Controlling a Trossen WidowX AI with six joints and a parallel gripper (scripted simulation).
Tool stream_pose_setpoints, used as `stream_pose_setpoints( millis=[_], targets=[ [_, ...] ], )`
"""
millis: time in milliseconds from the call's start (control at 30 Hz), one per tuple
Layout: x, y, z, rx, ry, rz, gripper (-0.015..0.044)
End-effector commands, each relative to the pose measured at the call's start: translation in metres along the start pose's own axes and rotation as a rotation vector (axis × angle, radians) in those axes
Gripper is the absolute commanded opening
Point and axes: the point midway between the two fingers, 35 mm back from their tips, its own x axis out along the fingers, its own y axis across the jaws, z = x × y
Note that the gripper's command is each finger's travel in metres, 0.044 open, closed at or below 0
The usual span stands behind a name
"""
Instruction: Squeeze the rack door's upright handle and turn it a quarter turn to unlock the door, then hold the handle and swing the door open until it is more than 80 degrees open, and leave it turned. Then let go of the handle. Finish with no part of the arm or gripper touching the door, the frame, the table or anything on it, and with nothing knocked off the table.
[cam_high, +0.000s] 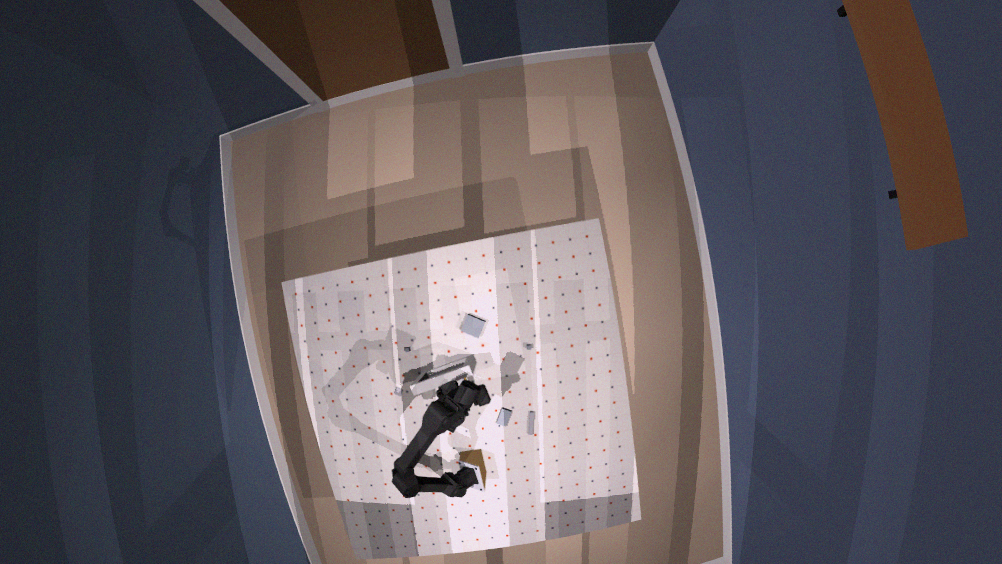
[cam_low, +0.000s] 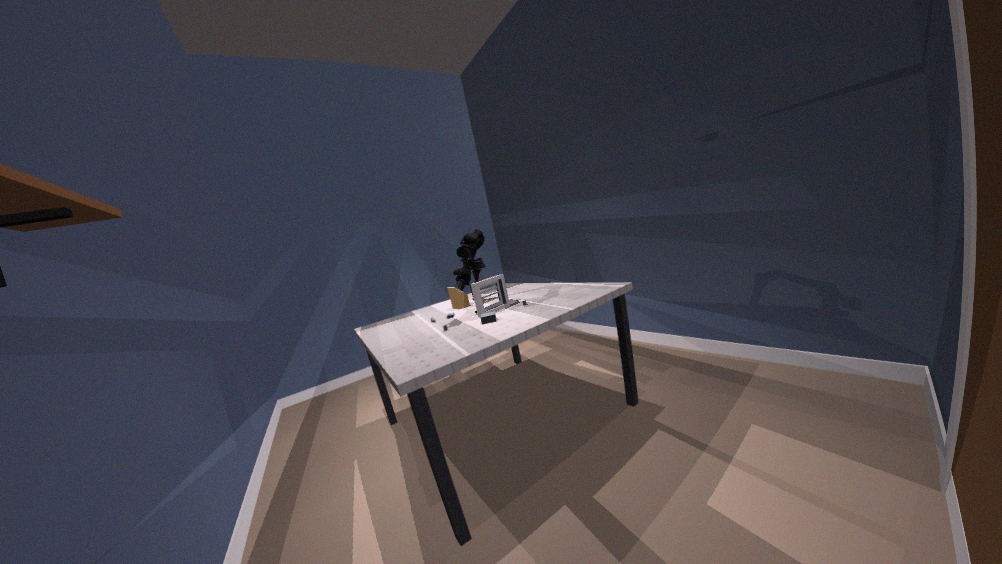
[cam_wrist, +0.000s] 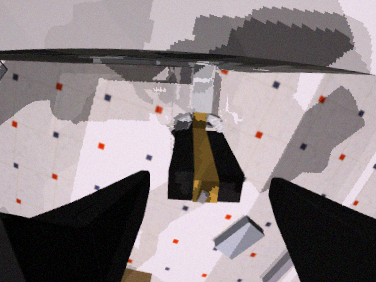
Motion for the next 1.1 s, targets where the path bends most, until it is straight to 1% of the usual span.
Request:
stream_pose_setpoints(
  millis=[0, 800, 1033, 1067],
  targets=[
    [0.008, 0.001, 0.000, 0.005, 0.001, 0.004, 0.0287],
    [0.045, 0.003, -0.002, 0.004, 0.000, 0.006, 0.0287],
    [0.045, 0.003, -0.002, 0.004, 0.000, 0.006, 0.0103],
    [0.045, 0.003, -0.002, 0.004, 0.000, 0.006, 0.0096]
  ],
)
